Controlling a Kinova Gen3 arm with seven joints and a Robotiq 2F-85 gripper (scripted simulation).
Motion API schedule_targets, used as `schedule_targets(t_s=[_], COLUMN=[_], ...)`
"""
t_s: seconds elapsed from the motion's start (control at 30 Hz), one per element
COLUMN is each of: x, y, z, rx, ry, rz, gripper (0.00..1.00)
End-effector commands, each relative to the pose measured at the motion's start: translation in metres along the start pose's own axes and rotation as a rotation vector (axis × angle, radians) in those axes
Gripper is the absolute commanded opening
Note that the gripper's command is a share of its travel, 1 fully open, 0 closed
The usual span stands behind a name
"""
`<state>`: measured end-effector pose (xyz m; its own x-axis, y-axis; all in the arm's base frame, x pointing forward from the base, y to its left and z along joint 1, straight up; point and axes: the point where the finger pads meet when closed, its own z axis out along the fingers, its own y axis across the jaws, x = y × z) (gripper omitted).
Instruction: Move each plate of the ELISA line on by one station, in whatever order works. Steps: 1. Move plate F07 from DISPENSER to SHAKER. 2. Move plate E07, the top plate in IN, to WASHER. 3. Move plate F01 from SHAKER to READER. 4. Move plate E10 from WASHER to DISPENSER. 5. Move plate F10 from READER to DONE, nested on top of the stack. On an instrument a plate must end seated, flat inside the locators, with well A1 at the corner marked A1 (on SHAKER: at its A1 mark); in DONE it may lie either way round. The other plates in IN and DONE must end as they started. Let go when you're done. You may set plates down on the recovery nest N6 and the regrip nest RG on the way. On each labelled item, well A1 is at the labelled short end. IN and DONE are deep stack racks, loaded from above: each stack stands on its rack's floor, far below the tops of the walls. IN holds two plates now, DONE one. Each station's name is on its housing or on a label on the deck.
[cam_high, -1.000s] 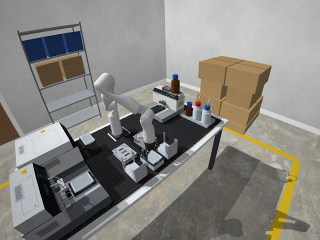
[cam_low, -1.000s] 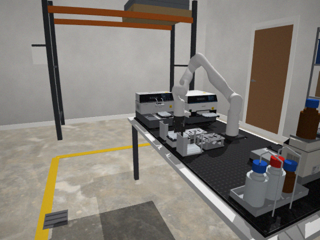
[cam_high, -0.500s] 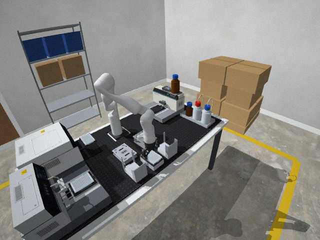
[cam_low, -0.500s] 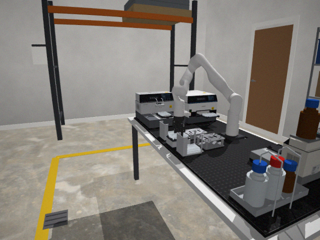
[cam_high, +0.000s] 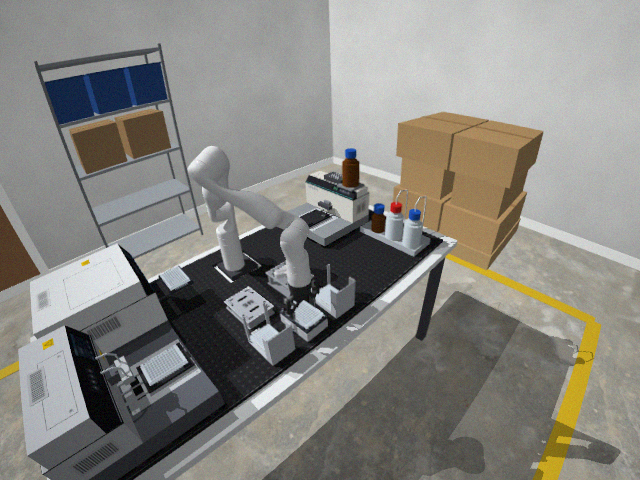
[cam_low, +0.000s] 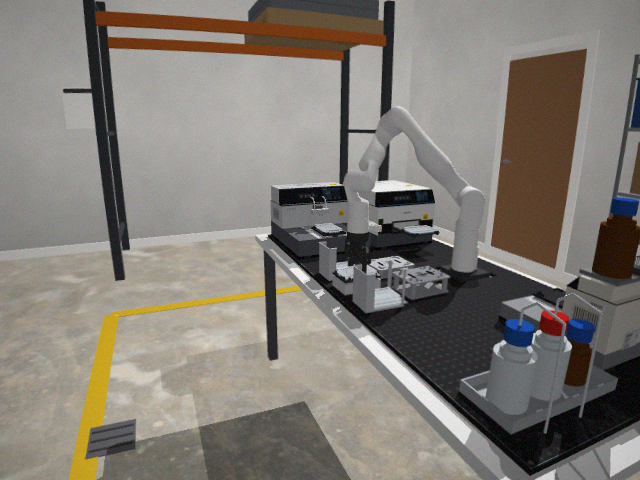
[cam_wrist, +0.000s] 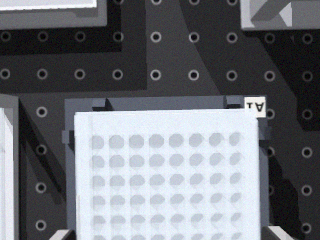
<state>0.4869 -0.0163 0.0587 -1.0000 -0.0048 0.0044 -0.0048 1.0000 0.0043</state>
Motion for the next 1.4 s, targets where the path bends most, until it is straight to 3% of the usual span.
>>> schedule_targets(t_s=[0.0,1.37], x=[-0.001,0.000], y=[0.000,0.000], z=[-0.001,-0.045], rx=[0.000,0.000], ry=[-0.002,-0.002], rz=[0.000,0.000], gripper=[1.00,1.00])
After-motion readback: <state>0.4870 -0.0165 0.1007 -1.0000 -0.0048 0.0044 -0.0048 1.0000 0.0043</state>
